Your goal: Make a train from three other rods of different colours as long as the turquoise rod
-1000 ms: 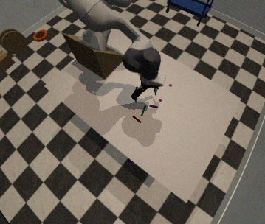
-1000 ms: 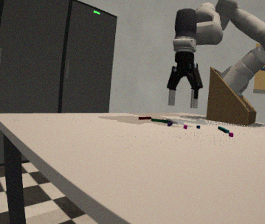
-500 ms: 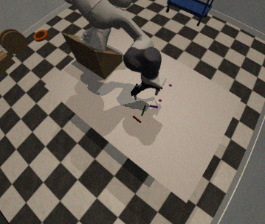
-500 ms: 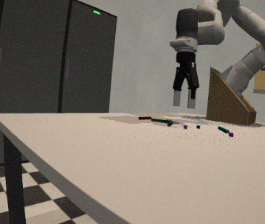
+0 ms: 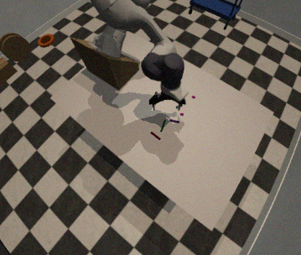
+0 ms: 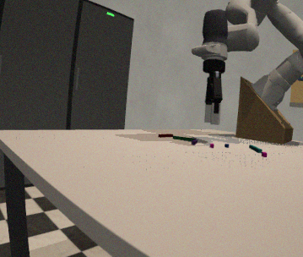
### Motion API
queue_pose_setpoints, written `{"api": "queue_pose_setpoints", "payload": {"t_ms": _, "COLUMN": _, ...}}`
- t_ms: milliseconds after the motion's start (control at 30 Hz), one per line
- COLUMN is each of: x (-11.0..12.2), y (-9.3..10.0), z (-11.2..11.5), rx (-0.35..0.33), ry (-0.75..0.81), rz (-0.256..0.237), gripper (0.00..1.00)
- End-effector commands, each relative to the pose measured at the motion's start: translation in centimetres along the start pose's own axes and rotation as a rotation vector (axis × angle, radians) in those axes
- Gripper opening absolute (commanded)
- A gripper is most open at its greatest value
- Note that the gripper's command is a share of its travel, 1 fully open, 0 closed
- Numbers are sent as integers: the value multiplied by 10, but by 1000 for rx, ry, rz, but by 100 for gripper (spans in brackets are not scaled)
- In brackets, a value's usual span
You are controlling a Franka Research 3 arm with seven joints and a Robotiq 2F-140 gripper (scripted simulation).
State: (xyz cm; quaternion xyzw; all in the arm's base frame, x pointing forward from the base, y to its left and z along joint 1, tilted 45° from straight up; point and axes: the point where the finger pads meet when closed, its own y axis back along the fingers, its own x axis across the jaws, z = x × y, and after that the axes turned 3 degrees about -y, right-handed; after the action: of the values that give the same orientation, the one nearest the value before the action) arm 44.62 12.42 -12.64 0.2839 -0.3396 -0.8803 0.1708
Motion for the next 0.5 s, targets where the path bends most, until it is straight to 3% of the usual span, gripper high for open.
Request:
{"api": "queue_pose_setpoints", "payload": {"t_ms": 0, "x": -5, "y": 0, "z": 2, "rx": 11, "ry": -167, "rz": -8, "gripper": 100}}
{"api": "queue_pose_setpoints", "payload": {"t_ms": 467, "x": -8, "y": -1, "z": 7, "rx": 8, "ry": -406, "rz": -10, "gripper": 100}}
